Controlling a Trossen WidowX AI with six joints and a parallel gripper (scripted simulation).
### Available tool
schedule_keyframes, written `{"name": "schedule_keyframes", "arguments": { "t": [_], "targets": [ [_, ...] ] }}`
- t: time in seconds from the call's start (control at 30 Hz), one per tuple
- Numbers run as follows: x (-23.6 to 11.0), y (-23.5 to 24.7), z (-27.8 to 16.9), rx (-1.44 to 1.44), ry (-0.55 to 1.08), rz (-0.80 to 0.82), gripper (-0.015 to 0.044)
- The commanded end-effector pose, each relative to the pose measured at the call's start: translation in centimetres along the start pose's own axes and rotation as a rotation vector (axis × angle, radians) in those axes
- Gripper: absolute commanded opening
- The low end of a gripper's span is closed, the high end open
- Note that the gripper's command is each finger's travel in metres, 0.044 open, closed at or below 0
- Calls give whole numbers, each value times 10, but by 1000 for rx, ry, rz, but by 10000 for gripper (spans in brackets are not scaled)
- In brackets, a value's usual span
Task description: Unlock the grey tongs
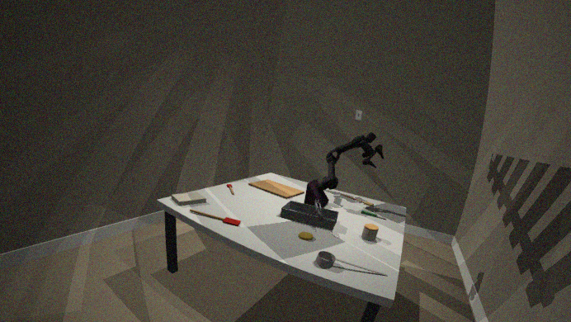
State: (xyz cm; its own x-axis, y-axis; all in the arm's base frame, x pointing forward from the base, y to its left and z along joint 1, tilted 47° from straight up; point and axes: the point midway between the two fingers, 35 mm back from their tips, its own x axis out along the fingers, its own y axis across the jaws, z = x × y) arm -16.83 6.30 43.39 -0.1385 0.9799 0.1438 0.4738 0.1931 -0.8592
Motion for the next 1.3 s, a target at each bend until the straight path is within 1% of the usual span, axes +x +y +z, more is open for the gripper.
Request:
{"name": "schedule_keyframes", "arguments": {
  "t": [0.0,0.1,0.27,0.4,0.53,0.67,0.8,0.97,1.17,1.27],
  "targets": [
    [7,6,-16,59,34,25,440],
    [17,14,-38,147,79,60,440],
    [23,24,-53,197,115,91,440],
    [37,45,-93,370,176,153,440],
    [42,59,-118,426,250,192,440],
    [48,86,-156,584,332,252,440],
    [48,102,-173,649,384,284,440],
    [47,131,-206,775,466,328,440],
    [38,175,-244,982,593,388,440],
    [30,209,-267,1129,671,425,440]
  ]
}}
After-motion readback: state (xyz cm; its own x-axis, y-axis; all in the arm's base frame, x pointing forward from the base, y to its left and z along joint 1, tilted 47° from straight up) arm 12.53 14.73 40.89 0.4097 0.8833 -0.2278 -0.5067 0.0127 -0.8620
